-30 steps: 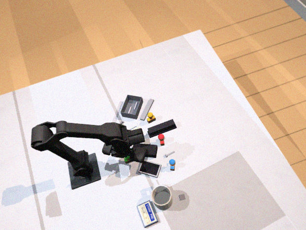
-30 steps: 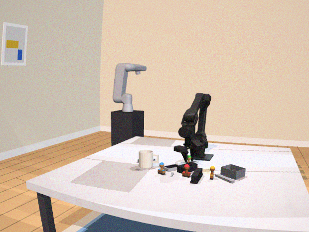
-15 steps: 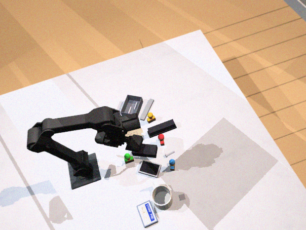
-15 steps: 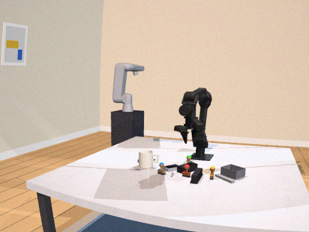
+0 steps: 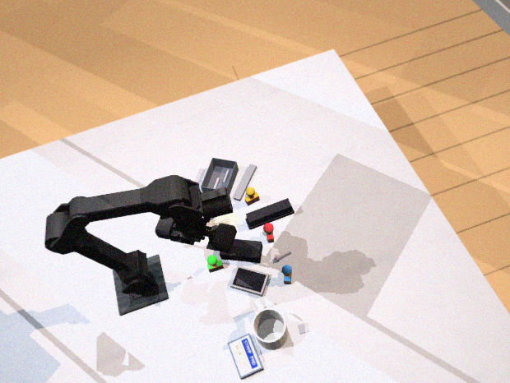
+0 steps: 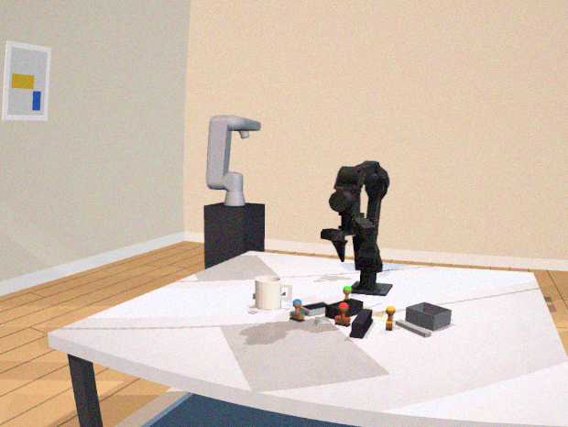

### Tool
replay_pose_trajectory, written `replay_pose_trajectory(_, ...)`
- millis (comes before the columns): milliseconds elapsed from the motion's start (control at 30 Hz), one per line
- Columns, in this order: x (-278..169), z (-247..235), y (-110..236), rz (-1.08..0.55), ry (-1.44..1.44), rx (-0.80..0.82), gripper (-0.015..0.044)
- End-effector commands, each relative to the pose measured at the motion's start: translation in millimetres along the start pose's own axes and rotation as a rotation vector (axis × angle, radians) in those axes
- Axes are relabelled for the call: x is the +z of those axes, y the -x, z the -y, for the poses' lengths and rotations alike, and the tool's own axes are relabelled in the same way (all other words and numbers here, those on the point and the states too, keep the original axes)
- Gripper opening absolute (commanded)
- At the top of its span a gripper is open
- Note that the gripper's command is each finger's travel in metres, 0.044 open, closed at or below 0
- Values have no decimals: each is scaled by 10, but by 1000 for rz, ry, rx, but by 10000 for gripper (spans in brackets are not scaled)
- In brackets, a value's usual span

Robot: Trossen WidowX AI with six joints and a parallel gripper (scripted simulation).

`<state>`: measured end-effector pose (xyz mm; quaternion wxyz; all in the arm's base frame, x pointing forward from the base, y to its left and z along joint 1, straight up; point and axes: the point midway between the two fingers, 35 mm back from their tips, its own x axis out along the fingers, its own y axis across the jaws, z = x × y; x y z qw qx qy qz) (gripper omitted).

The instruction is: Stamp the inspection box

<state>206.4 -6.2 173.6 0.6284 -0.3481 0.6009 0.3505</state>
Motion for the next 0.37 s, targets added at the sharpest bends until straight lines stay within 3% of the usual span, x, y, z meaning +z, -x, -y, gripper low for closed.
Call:
replay_pose_trajectory(0, 1, -4, 1, 1, 6, 3, 260)
replay_pose_trajectory(333, 0, 0, 0, 0, 0, 0, 260)
